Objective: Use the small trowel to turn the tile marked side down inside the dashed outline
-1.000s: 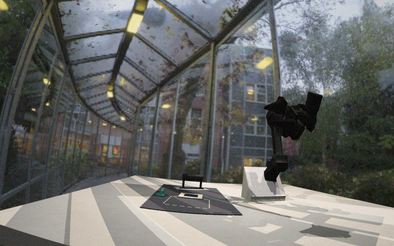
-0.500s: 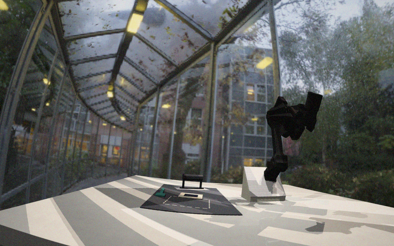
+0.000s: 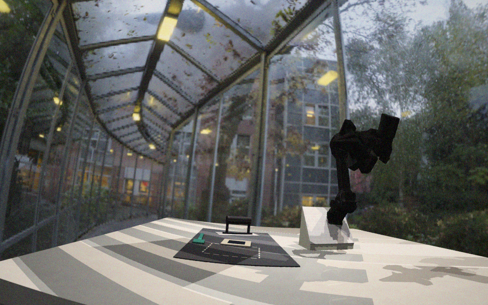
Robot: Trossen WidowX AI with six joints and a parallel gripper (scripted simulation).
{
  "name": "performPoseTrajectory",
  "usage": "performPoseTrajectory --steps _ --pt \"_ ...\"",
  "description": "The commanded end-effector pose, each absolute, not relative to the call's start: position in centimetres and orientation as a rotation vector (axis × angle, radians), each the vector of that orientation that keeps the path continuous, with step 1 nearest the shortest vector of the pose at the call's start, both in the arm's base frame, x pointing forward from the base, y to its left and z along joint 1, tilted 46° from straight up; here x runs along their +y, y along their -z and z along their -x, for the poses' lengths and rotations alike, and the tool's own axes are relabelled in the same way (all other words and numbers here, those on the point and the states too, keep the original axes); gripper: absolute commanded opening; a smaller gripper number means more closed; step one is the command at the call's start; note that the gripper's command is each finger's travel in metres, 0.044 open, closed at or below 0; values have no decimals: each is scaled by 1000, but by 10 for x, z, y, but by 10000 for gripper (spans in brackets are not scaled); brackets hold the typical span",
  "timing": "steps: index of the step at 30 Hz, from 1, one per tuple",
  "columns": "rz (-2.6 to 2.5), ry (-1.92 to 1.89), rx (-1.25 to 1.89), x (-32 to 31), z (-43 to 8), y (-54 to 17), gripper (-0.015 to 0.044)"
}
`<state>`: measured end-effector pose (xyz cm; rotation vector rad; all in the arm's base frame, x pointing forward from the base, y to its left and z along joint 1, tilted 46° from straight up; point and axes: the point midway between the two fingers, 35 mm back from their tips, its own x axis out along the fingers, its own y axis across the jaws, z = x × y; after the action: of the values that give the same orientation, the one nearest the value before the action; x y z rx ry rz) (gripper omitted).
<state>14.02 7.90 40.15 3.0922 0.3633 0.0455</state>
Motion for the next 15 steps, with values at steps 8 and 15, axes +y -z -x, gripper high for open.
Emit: performPoseTrajectory --steps 8,15 --pt "-3092 -46 363 79 -140 -401 26" --pt "-3092 -46 363 79 -140 -401 100"
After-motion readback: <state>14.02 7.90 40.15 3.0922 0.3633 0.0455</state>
